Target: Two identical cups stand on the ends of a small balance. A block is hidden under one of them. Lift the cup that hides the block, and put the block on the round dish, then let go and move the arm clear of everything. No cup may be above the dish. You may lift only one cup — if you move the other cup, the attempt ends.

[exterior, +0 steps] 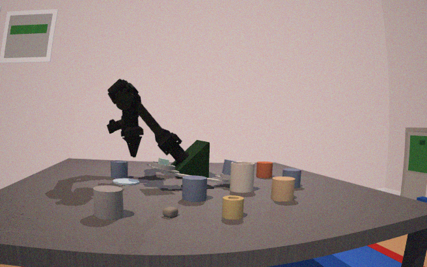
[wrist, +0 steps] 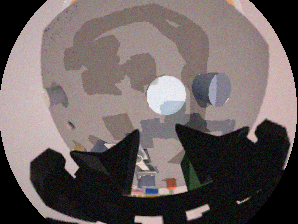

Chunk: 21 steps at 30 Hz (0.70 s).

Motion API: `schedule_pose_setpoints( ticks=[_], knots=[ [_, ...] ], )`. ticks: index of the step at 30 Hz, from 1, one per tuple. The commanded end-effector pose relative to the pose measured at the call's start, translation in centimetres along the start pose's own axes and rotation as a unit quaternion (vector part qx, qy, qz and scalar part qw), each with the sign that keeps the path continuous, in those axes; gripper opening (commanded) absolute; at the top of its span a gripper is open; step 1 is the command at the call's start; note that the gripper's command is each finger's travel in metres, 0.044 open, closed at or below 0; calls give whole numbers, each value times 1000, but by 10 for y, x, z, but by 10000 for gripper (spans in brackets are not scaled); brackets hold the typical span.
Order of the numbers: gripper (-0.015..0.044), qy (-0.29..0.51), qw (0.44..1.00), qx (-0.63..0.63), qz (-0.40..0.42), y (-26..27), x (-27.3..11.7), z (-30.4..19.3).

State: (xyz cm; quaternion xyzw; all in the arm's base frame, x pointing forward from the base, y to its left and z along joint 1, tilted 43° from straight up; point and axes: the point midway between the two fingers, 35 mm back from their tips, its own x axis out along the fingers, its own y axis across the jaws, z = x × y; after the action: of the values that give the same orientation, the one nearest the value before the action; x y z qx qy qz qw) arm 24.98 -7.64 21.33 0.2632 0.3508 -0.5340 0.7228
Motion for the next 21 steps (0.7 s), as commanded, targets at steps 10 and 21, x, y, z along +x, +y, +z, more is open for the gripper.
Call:
schedule_pose_setpoints(
  ticks=[10, 21],
  knots=[
    [260, -46, 999, 7, -21, 82, -20, -99],
    [260, -46, 999, 7, -21, 81, -6, -97]
  ],
)
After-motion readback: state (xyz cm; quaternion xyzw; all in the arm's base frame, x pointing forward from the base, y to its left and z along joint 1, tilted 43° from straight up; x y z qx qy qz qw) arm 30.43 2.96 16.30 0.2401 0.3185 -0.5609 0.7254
